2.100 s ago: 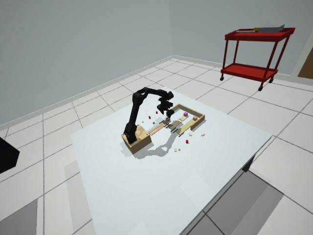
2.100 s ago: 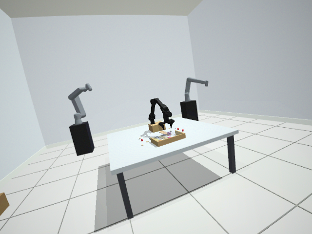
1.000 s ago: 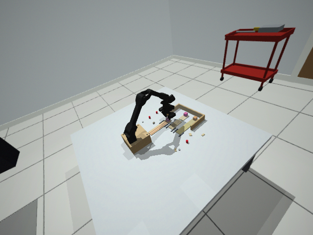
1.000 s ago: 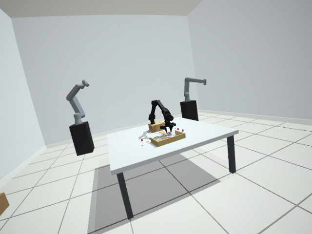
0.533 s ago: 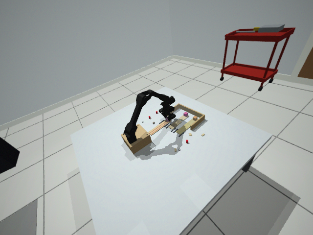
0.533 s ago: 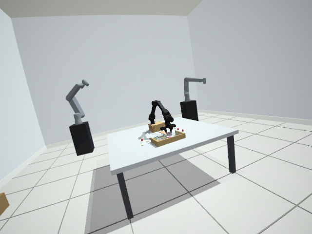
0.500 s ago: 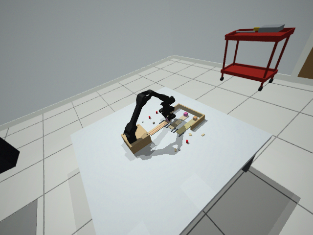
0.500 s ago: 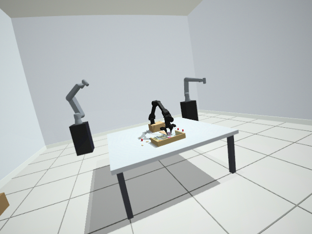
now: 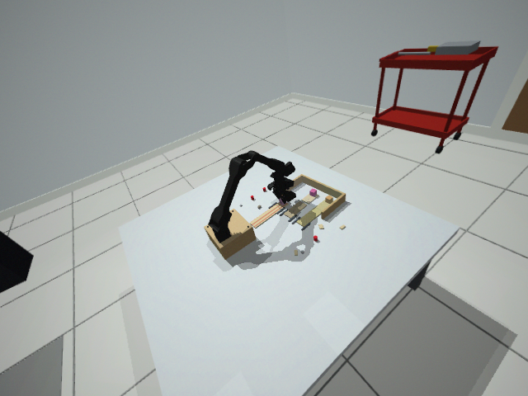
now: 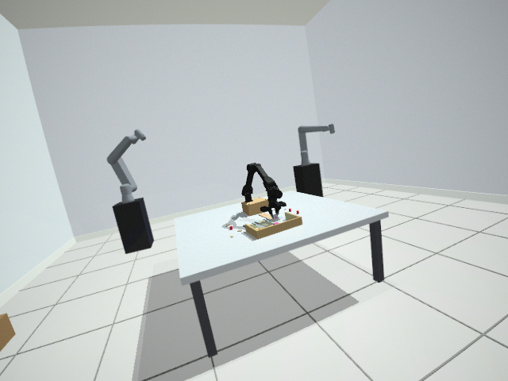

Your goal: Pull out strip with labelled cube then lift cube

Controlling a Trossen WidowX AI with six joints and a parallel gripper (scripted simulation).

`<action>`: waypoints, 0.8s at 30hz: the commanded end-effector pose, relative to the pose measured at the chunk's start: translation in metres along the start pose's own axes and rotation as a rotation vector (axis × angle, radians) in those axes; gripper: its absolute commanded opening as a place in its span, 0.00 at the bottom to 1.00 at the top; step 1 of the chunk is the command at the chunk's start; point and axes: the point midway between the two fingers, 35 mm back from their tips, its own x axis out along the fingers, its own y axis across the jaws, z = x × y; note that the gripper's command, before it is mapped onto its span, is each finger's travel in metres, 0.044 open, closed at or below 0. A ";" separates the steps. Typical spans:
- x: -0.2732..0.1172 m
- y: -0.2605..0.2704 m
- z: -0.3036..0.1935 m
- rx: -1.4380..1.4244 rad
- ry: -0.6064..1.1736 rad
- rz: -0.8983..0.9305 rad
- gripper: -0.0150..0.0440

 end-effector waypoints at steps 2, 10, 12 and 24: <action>-0.014 -0.001 -0.015 -0.001 0.000 0.000 0.25; -0.034 -0.004 -0.046 -0.003 0.005 0.001 0.25; -0.038 -0.005 -0.053 -0.003 0.006 0.002 0.25; -0.040 -0.007 -0.079 -0.004 0.009 0.001 0.25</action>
